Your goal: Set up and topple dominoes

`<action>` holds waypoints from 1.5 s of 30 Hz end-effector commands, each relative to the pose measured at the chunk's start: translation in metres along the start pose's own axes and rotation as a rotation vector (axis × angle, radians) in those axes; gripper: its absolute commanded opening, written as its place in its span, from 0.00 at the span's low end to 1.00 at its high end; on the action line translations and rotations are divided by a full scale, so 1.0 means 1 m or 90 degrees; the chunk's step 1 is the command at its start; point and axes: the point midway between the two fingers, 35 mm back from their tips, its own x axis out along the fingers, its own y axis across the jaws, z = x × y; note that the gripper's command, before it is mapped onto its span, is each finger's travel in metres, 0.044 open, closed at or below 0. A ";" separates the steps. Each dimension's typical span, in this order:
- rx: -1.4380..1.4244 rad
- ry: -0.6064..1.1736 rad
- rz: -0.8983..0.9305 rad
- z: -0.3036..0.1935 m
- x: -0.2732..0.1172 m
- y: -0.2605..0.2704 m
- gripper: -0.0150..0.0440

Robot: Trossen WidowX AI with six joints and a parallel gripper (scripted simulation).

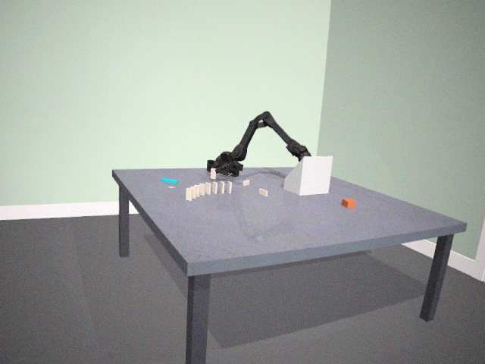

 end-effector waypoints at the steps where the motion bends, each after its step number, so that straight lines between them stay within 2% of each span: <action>1: -0.001 0.000 -0.002 -0.021 -0.001 0.001 0.44; 15: -0.001 -0.001 -0.003 -0.027 -0.001 0.002 0.44; 28: -0.001 -0.001 -0.003 -0.027 -0.001 0.002 1.00; 31: -0.001 -0.001 -0.003 -0.025 -0.001 0.002 1.00; 36: 0.003 0.000 -0.003 0.021 -0.001 0.002 1.00; 45: 0.005 0.003 -0.002 0.023 0.000 0.002 1.00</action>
